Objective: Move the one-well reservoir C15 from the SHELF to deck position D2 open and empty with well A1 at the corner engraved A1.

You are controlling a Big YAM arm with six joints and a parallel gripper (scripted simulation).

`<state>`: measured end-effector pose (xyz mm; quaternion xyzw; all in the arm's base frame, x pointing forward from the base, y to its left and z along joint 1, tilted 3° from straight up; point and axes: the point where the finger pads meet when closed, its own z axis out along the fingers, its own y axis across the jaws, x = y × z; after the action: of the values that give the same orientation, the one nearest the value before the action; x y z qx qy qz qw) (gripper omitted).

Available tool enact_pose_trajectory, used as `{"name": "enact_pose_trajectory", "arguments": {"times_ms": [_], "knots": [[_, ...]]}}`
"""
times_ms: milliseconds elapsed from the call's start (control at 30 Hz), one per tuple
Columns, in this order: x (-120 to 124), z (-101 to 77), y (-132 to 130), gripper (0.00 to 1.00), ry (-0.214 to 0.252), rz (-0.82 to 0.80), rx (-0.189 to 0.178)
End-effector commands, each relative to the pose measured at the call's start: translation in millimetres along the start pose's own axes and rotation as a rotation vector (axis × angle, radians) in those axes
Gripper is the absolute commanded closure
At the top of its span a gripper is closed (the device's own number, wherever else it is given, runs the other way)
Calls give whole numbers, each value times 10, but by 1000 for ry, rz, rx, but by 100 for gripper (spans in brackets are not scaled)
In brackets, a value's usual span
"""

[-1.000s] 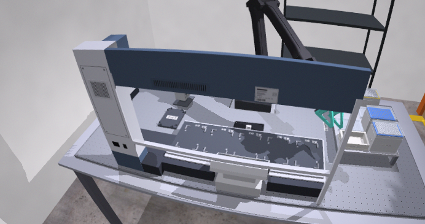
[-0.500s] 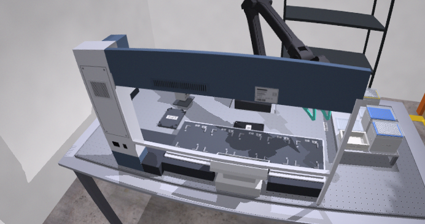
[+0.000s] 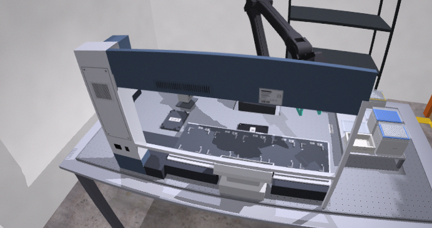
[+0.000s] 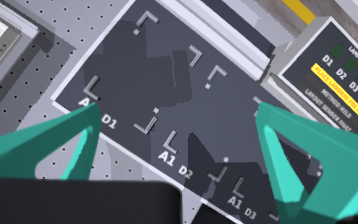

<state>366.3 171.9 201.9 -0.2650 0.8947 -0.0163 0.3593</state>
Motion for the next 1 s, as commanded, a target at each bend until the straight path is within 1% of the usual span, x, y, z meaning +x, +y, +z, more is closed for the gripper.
{"name": "enact_pose_trajectory", "arguments": {"times_ms": [0,400,467,967], "knots": [[-280,-273,-202,0,-36,95,14],[205,-532,-479,0,145,247,5],[205,-532,-479,0,145,247,5],[820,-848,-830,0,375,437,-2]]}}
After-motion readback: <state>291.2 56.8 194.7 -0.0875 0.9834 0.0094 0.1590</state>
